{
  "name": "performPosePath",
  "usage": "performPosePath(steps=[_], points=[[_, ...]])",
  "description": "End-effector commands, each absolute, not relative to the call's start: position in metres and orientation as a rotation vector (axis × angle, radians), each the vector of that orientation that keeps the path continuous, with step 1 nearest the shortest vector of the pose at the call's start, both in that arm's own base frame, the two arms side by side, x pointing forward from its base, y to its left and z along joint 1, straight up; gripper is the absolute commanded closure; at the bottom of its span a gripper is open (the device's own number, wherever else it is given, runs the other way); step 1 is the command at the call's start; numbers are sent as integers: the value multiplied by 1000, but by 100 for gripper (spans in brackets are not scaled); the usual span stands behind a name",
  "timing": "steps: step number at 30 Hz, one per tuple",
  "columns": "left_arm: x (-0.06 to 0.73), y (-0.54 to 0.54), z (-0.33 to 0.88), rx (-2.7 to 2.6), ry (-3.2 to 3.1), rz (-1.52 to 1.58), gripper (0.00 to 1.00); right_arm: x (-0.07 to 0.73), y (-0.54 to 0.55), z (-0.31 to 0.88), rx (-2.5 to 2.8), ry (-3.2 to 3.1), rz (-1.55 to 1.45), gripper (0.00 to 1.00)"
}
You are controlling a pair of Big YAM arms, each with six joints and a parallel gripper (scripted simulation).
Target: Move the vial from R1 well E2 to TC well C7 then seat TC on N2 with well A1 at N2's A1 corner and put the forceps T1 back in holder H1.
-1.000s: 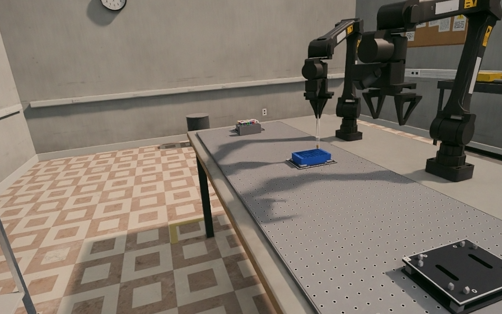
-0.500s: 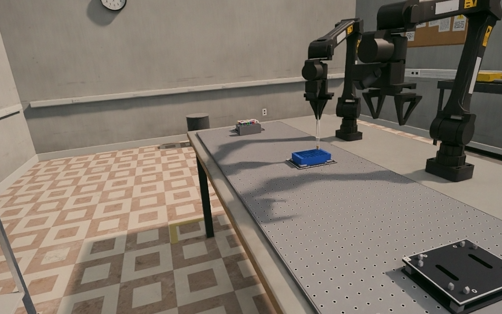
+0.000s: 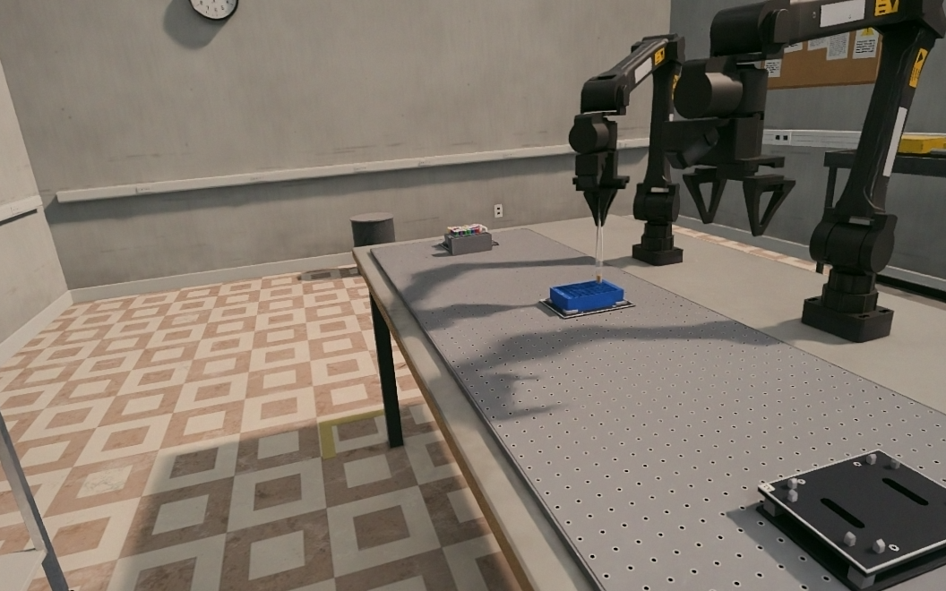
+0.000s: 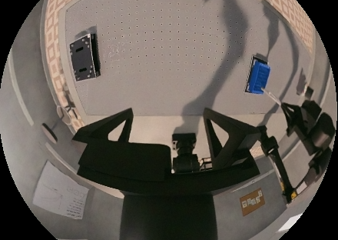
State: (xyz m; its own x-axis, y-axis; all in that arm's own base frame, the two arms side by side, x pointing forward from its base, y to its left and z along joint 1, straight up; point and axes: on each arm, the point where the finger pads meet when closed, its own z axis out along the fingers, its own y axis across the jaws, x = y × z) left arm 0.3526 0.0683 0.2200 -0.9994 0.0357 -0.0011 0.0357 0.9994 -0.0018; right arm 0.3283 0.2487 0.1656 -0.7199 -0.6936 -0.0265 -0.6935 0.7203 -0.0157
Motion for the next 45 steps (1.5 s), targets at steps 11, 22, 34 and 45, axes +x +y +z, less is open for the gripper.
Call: performPosePath(steps=[11, 22, 34, 45], points=[[361, 71, 234, 47, 3106, 12, 0, 335, 249, 164, -1161, 2872, -6, 91], [361, 71, 234, 47, 3106, 12, 0, 334, 249, 159, -1161, 2873, -7, 91], [361, 71, 234, 47, 3106, 12, 0, 332, 247, 156, -1164, 2881, -11, 91], [361, 71, 234, 47, 3106, 12, 0, 333, 248, 156, -1162, 2875, -8, 91]])
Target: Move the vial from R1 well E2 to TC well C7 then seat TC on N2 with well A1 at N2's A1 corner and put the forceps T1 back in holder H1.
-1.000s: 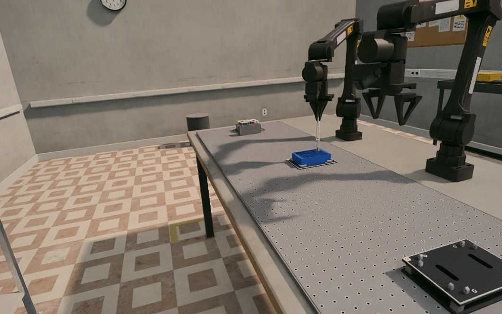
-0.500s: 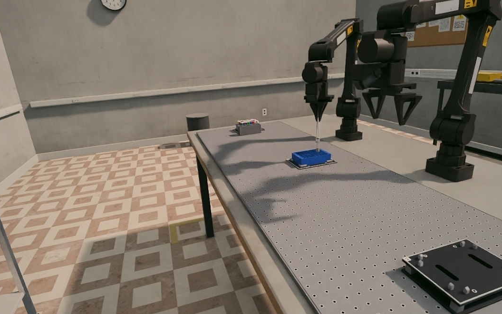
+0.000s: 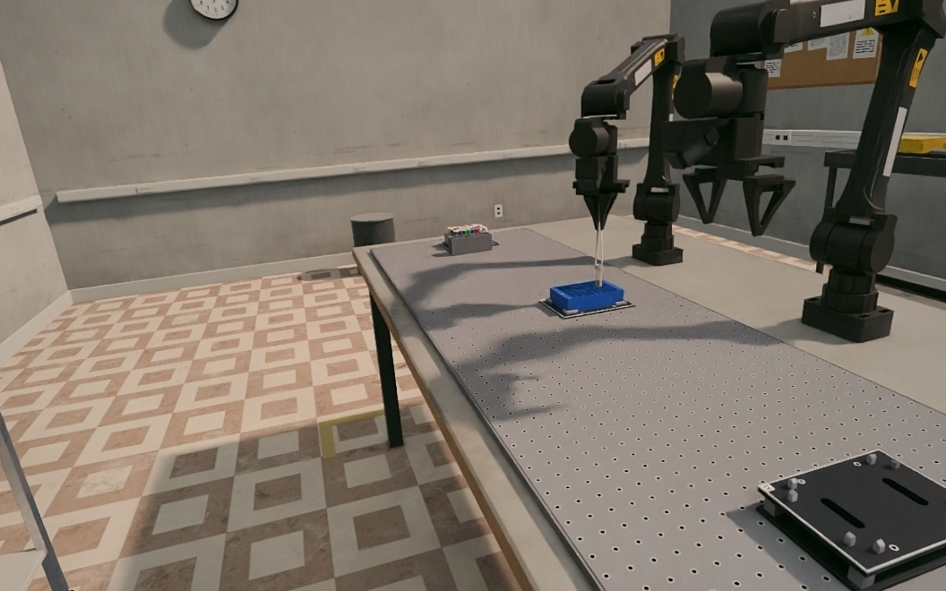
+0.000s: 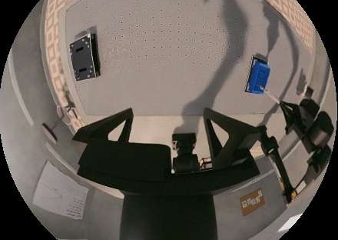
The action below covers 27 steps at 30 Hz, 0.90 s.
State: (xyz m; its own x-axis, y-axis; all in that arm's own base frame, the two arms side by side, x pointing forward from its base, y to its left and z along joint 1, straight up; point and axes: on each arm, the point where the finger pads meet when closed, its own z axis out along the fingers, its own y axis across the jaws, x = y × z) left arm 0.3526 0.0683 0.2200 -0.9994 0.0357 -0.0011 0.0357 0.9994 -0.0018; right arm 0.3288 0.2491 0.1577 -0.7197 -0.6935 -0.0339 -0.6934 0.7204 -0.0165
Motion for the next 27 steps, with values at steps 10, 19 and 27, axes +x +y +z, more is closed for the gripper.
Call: performPosePath(steps=[10, 19, 27], points=[[361, 71, 234, 47, 3106, 12, 0, 333, 248, 150, -1161, 2872, -7, 91], [361, 71, 234, 47, 3106, 12, 0, 331, 247, 148, -1162, 2876, -8, 91], [361, 71, 234, 47, 3106, 12, 0, 331, 246, 146, -1162, 2876, -8, 91]])
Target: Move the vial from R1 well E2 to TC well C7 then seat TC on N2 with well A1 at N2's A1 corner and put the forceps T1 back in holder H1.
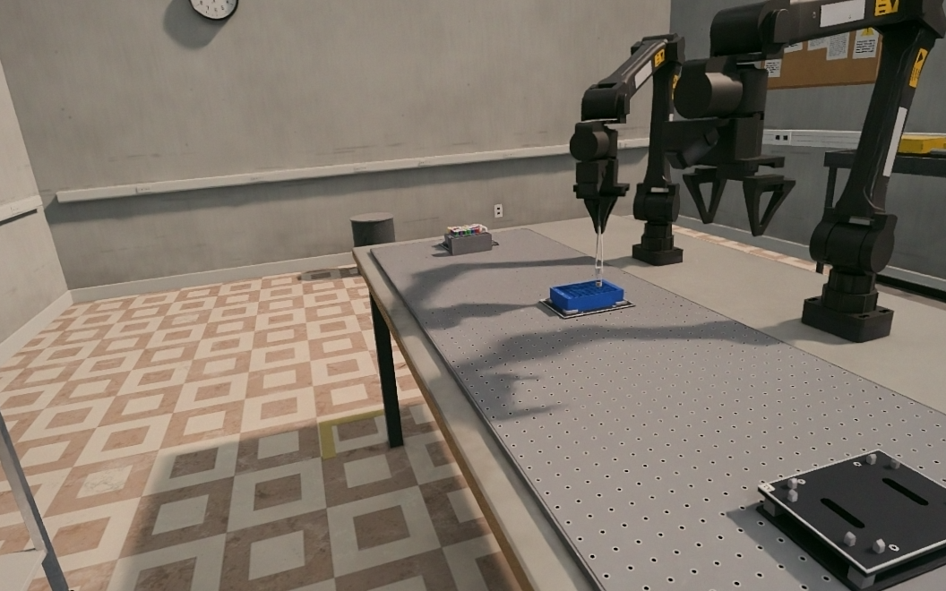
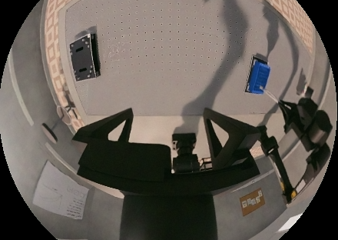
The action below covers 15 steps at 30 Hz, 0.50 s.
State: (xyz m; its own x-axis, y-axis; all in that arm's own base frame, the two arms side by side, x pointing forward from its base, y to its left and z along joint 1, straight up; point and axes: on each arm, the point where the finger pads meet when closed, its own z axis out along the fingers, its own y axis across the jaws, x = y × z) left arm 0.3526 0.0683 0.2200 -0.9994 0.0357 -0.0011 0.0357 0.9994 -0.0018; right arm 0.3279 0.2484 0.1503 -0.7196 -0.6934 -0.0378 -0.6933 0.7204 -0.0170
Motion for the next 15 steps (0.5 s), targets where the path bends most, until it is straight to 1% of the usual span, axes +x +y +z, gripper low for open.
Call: performPosePath(steps=[1, 15], points=[[361, 71, 234, 47, 3106, 12, 0, 332, 247, 147, -1160, 2872, -6, 91], [361, 71, 234, 47, 3106, 12, 0, 337, 251, 154, -1154, 2856, 1, 91]])
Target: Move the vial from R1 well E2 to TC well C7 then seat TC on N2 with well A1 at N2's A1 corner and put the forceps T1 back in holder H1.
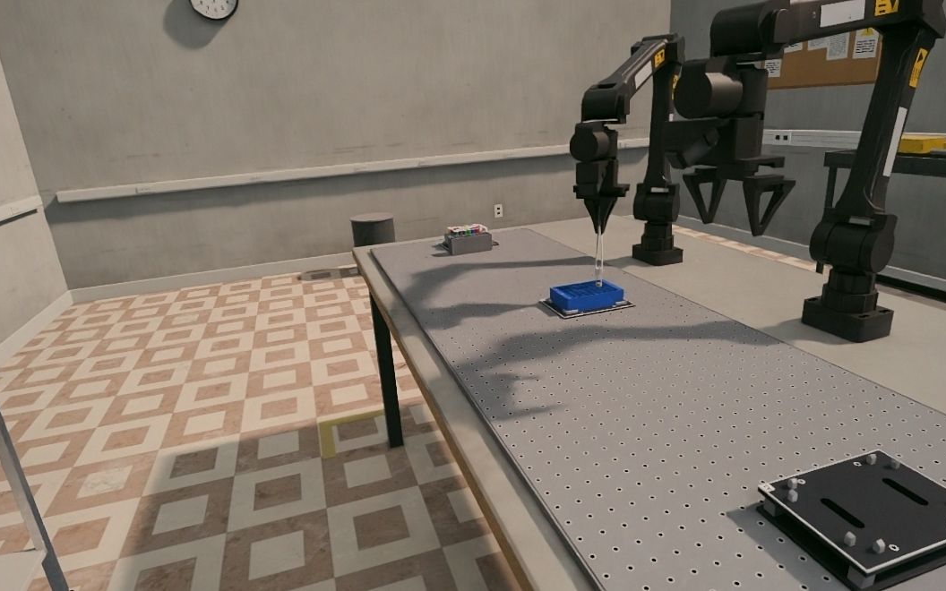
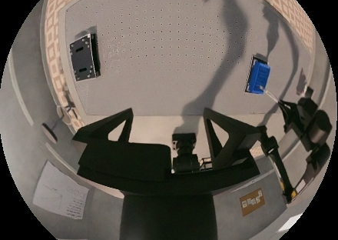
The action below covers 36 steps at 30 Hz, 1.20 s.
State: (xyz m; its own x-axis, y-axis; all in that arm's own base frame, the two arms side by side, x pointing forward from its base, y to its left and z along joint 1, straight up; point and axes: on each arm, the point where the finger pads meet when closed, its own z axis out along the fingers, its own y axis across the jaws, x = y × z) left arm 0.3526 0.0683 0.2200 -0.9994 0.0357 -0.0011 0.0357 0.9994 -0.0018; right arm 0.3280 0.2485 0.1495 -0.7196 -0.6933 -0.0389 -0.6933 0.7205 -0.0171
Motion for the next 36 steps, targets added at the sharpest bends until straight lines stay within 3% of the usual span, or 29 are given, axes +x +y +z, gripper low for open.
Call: performPosePath(steps=[1, 36], points=[[361, 71, 234, 47, 3106, 12, 0, 337, 251, 154, -1154, 2856, 1, 91], [361, 71, 234, 47, 3106, 12, 0, 338, 252, 143, -1164, 2880, -10, 91]])
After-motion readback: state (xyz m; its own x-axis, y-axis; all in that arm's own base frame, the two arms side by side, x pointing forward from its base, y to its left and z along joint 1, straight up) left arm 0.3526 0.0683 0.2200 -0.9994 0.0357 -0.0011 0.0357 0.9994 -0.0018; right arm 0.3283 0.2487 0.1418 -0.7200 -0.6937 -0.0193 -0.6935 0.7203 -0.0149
